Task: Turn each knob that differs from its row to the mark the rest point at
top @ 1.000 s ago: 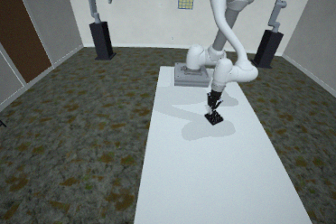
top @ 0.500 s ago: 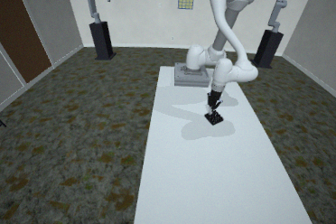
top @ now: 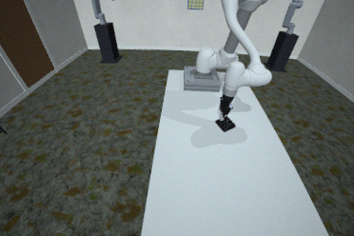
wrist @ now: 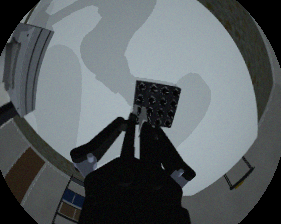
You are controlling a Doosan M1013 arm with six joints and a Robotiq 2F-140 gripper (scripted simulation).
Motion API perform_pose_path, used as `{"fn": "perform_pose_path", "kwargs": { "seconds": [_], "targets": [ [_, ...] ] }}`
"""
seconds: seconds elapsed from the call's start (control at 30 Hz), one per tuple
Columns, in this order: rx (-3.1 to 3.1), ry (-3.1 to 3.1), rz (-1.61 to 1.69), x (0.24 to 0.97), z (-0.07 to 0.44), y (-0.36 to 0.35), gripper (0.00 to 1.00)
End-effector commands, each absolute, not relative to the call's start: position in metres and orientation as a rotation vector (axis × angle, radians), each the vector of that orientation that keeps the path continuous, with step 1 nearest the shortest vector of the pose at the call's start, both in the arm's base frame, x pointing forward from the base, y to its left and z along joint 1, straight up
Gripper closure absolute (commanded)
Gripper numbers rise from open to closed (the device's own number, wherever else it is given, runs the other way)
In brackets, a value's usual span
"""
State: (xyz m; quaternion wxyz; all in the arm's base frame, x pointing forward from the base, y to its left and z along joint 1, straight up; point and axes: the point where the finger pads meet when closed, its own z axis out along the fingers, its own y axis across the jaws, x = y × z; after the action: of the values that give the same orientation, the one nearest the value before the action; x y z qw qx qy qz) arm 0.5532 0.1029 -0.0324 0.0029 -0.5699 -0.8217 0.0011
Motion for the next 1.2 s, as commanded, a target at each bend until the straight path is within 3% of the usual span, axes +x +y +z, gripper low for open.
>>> {"fn": "perform_pose_path", "kwargs": {
  "seconds": [0.0, 0.57, 0.6, 1.17],
  "targets": [
    [-1.846, -2.537, 0.007, 0.5532, -0.0323, 0.1029, 0.95],
    [-1.876, -2.516, 0.007, 0.5532, -0.0323, 0.1029, 0.95],
    [-1.876, -2.516, 0.007, 0.5532, -0.0323, 0.1029, 0.88],
    [-1.876, -2.516, 0.007, 0.5532, -0.0323, 0.1029, 0.88]
  ]
}}
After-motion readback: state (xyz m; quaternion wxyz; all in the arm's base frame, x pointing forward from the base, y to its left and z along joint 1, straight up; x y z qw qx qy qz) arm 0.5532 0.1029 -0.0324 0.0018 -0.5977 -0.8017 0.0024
